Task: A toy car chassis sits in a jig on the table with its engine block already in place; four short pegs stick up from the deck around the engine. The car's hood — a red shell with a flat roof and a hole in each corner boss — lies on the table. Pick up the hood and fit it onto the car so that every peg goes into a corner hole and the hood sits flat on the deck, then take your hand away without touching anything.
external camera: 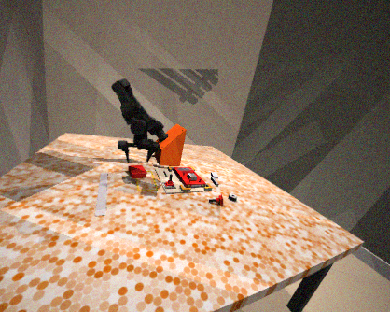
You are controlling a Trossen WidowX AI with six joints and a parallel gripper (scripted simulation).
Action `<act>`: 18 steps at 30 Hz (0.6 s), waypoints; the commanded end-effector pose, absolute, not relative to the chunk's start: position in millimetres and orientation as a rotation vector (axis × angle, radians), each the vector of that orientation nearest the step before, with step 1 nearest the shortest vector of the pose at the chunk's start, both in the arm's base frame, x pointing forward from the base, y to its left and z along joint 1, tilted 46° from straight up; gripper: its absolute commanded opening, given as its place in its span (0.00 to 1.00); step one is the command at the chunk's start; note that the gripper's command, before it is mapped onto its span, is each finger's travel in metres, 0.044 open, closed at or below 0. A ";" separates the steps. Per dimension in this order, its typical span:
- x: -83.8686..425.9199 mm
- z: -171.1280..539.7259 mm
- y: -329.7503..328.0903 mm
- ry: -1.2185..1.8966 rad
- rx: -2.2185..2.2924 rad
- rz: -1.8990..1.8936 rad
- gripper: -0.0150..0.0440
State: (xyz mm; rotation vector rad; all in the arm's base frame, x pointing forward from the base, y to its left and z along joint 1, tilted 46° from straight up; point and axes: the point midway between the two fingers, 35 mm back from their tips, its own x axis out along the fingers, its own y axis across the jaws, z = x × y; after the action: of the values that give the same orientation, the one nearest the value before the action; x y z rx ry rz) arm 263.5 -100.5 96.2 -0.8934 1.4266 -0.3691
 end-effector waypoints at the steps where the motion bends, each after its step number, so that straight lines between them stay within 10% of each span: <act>1: 262.6 92.7 -101.6 1.433 -0.896 -0.361 1.00; 18: 264.4 85.7 -109.3 1.433 -0.896 -0.361 1.00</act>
State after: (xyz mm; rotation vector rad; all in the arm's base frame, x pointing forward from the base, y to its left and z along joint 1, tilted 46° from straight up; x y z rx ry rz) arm 265.5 -108.6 88.7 -0.8936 1.4266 -0.3696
